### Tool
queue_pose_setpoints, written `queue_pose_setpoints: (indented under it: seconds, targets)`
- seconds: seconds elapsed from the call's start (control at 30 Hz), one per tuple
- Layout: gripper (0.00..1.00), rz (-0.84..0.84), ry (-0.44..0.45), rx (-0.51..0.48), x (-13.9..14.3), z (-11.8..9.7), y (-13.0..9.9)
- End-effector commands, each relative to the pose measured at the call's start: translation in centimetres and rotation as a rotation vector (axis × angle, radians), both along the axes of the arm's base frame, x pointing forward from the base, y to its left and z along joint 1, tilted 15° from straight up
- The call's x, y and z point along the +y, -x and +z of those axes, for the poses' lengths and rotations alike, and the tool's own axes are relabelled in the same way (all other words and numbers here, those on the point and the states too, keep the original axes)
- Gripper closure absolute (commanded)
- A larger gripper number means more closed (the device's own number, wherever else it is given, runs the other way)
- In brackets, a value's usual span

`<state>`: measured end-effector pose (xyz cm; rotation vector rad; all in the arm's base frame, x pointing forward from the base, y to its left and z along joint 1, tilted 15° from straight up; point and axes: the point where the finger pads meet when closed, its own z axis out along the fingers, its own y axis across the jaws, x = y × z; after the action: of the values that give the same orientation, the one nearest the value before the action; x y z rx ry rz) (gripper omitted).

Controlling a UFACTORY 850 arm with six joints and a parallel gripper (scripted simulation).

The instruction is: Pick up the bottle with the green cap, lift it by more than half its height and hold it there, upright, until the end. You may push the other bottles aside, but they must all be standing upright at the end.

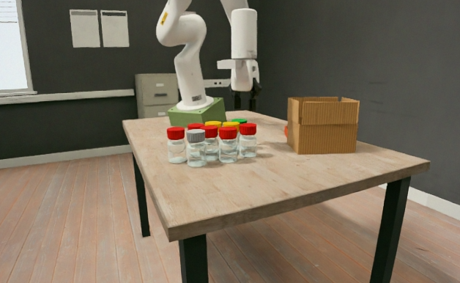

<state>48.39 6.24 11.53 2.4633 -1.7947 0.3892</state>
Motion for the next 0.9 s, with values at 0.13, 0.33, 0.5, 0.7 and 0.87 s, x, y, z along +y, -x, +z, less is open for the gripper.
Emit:
queue_pose_setpoints:
  seconds: [0.13, 0.33, 0.5, 0.7, 0.87]
  targets:
    - [0.21, 0.0, -0.001, -0.002, 0.0, -0.1, -0.1]
    - [0.21, 0.0, -0.001, -0.002, -0.1, -0.7, -0.2]
    - [0.21, 0.001, -0.001, -0.002, -0.3, -1.6, -0.3]
    - [0.21, 0.001, -0.001, -0.002, -0.6, -3.1, -0.6]
    - [0.21, 0.001, -0.001, -0.002, -0.9, -4.4, -0.8]
